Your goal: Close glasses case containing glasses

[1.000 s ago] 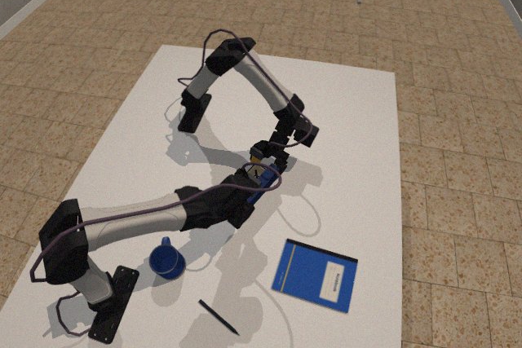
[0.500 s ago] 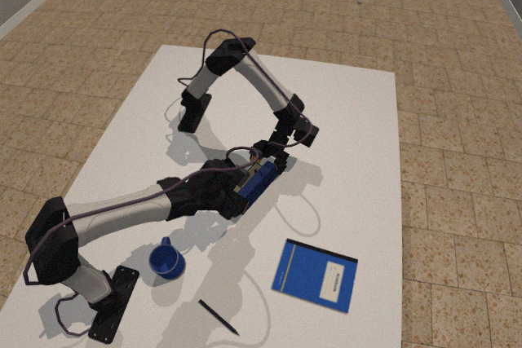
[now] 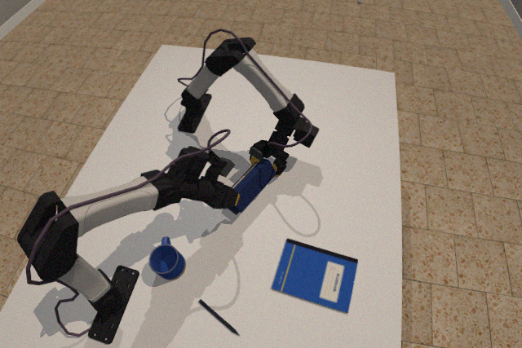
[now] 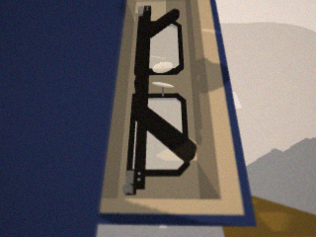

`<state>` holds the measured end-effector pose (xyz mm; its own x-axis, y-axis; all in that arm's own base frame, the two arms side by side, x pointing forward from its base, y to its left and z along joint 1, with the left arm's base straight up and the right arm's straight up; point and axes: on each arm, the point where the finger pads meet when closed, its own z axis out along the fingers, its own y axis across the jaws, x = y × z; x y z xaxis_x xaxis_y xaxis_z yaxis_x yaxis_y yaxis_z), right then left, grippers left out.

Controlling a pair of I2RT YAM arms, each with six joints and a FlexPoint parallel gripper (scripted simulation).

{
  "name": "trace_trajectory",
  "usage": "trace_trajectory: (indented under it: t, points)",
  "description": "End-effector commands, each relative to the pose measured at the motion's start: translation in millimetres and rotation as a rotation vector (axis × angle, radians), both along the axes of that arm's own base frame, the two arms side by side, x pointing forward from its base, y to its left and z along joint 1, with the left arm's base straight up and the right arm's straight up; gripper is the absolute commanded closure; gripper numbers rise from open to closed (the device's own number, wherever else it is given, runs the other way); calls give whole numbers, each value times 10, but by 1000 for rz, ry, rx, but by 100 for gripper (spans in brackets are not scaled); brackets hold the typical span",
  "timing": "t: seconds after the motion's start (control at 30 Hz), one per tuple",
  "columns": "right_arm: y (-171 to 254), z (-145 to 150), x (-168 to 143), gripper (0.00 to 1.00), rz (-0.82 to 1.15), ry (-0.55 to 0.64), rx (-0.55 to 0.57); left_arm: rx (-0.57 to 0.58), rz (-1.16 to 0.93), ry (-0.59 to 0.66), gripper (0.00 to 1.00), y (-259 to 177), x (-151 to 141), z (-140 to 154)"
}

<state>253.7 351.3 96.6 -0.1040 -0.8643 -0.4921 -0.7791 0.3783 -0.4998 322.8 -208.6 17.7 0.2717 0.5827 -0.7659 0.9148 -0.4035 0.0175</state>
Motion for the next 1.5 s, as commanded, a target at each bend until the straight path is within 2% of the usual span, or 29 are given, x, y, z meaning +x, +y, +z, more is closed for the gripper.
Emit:
trace_trajectory:
  t: [0.0,0.53,0.6,0.8,1.37,1.4,1.47]
  points:
    - [43,-97,-54,79,19,-82,-52,4,8,7,52,-16,28,-33]
    - [112,-203,-228,79,20,-444,-225,4,8,7,52,-16,28,-33]
    - [112,-203,-228,79,20,-444,-225,4,8,7,52,-16,28,-33]
    - [134,-238,-267,79,20,-546,-271,4,8,7,52,-16,28,-33]
    - [147,-242,-268,79,24,-547,-269,4,8,7,52,-16,28,-33]
    - [147,-242,-268,68,24,-547,-269,4,8,7,52,-16,28,-33]
    - [141,-191,-291,64,27,-542,-255,4,8,7,52,-16,28,-33]
